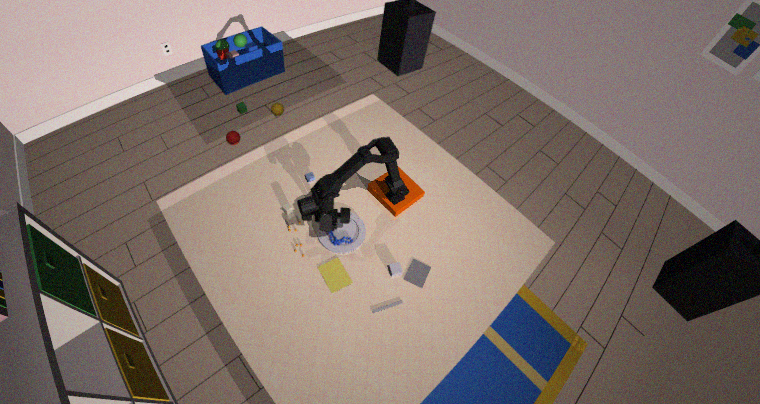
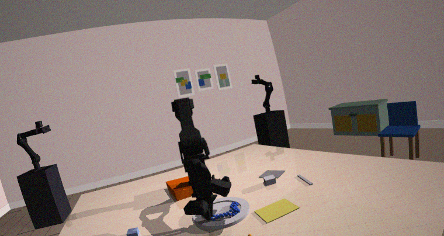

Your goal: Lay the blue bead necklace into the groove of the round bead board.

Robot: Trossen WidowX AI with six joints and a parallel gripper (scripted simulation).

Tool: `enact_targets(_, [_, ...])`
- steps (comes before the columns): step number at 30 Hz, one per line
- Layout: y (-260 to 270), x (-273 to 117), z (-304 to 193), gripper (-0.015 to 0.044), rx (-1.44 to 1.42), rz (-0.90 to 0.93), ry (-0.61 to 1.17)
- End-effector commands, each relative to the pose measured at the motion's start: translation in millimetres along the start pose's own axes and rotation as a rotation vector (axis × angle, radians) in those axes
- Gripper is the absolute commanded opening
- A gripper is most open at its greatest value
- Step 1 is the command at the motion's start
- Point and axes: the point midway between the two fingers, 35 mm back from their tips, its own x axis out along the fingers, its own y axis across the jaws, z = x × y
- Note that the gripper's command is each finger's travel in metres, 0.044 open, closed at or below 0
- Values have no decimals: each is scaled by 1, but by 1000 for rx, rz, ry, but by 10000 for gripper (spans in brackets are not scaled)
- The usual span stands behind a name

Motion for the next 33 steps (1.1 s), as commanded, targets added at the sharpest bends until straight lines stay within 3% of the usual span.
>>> enact_targets(1, [0, 0, 0, 157, 0, 0, -1])
enact_targets(12, [1, -10, 0, 440, -4, 7, 1])
enact_targets(33, [2, -13, -1, 440, -6, 10, 2])
